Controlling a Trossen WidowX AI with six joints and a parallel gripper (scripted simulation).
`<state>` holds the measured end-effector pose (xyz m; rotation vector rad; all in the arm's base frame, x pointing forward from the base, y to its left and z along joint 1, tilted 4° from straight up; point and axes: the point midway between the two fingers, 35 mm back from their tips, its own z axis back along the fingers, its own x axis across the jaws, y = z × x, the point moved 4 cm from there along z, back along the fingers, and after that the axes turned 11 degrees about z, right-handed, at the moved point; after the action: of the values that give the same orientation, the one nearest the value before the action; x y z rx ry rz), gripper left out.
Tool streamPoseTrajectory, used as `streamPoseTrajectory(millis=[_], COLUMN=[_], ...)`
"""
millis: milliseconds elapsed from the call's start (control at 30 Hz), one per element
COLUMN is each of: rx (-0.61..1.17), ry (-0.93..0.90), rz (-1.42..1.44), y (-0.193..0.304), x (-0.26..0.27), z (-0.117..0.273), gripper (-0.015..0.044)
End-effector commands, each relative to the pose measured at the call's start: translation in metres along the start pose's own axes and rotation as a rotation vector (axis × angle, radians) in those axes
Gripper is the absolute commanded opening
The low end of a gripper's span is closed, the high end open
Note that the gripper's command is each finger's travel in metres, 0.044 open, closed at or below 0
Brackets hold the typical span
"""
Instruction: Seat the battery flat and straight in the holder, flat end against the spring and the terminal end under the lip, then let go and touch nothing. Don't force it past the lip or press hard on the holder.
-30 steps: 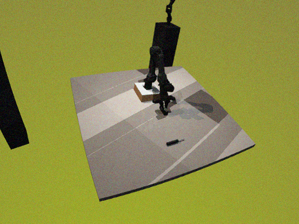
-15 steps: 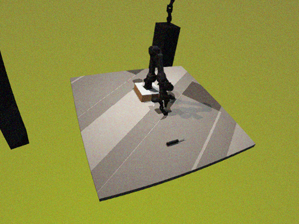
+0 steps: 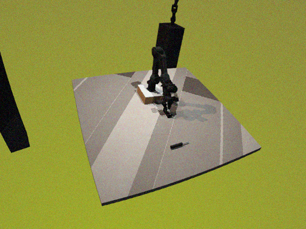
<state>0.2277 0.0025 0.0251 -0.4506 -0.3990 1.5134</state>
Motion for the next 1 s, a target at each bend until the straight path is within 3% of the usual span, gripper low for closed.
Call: streamPoseTrajectory(millis=[0,967], rx=[0.034,0.205], ry=[-0.005,-0.029], rz=[0.001,0.008], y=[0.003,-0.009], x=[0.000,-0.001], z=[-0.002,-0.010], gripper=[0.0072,0.0072])
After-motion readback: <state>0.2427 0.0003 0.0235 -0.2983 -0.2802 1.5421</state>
